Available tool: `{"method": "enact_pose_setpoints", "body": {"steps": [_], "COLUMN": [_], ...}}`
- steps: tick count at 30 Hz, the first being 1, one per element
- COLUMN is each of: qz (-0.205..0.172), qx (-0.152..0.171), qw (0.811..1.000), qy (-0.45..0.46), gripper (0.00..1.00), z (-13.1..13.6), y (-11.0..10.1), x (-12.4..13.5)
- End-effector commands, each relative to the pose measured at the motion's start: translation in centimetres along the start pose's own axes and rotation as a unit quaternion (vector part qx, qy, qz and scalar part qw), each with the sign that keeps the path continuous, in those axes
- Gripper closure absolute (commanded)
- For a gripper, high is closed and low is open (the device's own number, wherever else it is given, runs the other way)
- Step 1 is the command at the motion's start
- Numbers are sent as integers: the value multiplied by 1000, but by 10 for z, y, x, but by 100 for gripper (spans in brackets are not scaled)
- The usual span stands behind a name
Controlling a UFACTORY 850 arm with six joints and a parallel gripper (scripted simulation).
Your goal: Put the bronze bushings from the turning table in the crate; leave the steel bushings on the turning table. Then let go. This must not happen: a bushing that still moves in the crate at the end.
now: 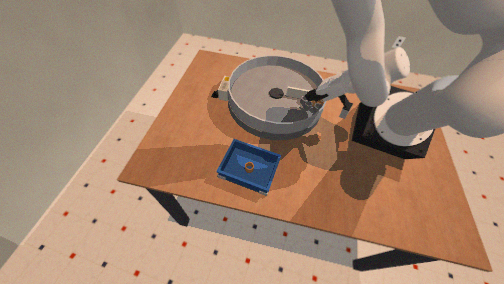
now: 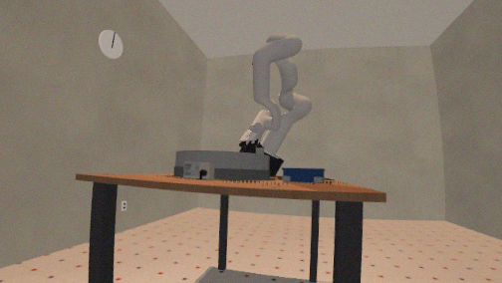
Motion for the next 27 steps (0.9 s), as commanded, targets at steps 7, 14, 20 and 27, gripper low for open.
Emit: {"method": "enact_pose_setpoints", "body": {"steps": [7,14,20,27], "qz": [-1,-1,-1,-1], "qx": [0,0,0,0], "qw": [1000,1000,1000,1000], "qy": [0,0,0,0], "gripper": [87,87,87,87], "z": [0,0,1,1], "y": [1,4,9,18], "x": [0,-3,-7,-15]}}
Point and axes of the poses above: the point where the finger pads meet when closed, its own y axis out along the fingers, its own z axis across the jaws, x = y × z, the point moved 9 cm from there along -y, back along the fingers, and after that the axes turned 6 degrees about -y, right-handed, at the moved point
